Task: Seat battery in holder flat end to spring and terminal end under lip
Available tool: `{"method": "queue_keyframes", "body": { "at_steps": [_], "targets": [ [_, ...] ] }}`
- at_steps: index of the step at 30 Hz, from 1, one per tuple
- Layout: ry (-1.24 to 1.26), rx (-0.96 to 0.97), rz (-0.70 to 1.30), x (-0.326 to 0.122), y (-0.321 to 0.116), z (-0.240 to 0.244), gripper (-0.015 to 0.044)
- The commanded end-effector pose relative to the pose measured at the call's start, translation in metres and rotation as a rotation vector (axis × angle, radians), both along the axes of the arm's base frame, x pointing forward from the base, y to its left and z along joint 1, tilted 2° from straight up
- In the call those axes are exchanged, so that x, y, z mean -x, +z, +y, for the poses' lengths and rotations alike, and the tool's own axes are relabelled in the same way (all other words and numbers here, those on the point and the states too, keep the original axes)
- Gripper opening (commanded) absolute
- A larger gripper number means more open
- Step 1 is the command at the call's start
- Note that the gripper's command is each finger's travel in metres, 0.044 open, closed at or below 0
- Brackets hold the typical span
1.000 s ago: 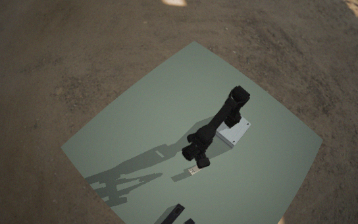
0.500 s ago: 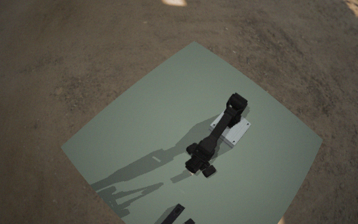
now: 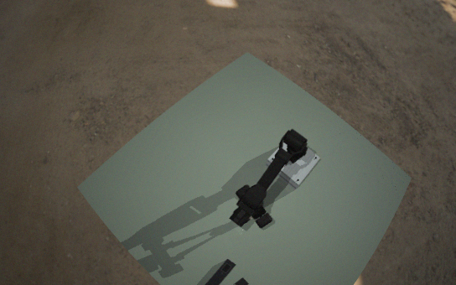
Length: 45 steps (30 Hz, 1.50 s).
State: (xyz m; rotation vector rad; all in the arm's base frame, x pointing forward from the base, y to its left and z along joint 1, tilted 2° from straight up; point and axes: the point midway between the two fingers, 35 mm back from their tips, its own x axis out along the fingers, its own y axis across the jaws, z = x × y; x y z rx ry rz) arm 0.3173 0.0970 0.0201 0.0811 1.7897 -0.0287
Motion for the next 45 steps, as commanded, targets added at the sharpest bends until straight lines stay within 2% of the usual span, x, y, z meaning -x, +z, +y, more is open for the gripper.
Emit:
{"method": "queue_keyframes", "body": {
  "at_steps": [1,45],
  "targets": [
    [0.002,-0.008,0.017,-0.001,-0.001,0.001,0.0088],
    [0.016,-0.01,0.266,-0.011,-0.016,0.001,0.0088]
  ]
}}
